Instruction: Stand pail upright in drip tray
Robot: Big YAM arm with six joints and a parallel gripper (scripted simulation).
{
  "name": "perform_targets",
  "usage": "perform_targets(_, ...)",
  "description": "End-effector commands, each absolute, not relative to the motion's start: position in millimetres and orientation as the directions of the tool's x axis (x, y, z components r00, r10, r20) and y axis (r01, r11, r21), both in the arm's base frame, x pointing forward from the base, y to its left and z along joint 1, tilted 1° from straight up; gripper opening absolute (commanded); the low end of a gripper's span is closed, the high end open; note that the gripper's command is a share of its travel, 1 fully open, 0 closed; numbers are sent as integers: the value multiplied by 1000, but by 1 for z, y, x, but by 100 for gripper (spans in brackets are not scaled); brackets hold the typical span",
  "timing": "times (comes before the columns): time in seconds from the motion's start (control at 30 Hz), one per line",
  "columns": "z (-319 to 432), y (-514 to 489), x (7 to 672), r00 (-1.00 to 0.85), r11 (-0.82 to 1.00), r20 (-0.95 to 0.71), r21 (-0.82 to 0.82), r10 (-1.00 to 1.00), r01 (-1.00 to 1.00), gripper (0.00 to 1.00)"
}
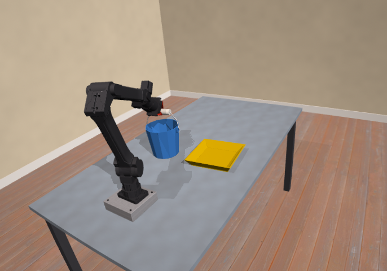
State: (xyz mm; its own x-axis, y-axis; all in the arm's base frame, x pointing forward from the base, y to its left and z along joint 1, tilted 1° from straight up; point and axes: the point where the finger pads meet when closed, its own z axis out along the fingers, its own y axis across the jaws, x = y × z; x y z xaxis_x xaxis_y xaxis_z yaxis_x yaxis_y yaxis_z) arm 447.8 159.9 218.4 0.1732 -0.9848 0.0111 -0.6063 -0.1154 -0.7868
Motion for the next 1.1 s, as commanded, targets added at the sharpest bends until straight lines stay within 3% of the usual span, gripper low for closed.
perform_targets(0.0,284,166,459,181,-77,-12,-875,-983,-478,23)
perform_targets(1.07,321,171,458,192,-50,-25,-926,-981,-374,23)
